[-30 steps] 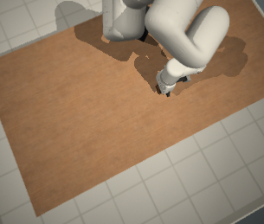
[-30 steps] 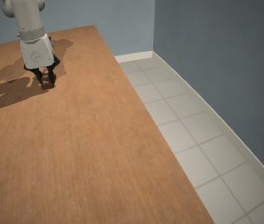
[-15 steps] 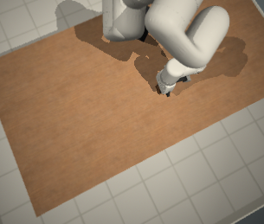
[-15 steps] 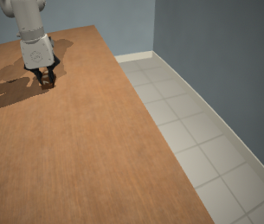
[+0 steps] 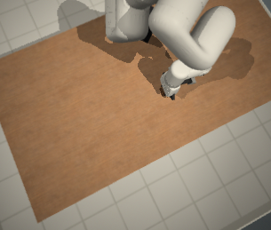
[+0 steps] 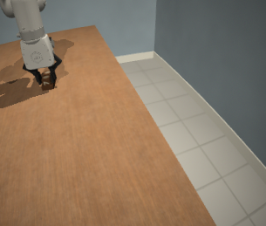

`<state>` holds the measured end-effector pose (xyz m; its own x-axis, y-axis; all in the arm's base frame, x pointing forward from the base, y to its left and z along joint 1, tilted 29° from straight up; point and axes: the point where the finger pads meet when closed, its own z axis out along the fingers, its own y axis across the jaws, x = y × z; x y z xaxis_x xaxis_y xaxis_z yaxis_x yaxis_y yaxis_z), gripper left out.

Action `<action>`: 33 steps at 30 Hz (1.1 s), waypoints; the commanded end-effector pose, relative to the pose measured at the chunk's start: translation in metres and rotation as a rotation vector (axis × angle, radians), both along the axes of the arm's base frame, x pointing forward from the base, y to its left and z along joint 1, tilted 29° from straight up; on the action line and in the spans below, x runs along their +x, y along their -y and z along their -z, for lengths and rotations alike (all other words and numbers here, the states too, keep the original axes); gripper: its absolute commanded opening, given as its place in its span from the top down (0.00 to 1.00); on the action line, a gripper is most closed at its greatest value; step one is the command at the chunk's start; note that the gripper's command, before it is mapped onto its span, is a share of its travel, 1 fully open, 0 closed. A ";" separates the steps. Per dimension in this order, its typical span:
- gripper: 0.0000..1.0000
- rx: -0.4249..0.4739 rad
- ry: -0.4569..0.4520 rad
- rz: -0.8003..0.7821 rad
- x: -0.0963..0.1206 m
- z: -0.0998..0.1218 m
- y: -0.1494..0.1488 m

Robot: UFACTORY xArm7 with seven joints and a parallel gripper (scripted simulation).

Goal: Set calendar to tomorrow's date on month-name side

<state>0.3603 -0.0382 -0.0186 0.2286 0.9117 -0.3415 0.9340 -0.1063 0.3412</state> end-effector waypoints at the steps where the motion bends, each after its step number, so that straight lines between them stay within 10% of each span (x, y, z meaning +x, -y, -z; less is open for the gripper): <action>1: 0.51 0.001 0.001 -0.001 0.001 0.000 -0.001; 14: 0.51 0.001 0.001 -0.001 -0.001 -0.005 -0.003; 33: 0.51 0.001 0.001 -0.001 -0.022 -0.072 -0.033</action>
<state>0.3413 -0.0112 0.0409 0.2280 0.9123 -0.3402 0.9307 -0.1016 0.3513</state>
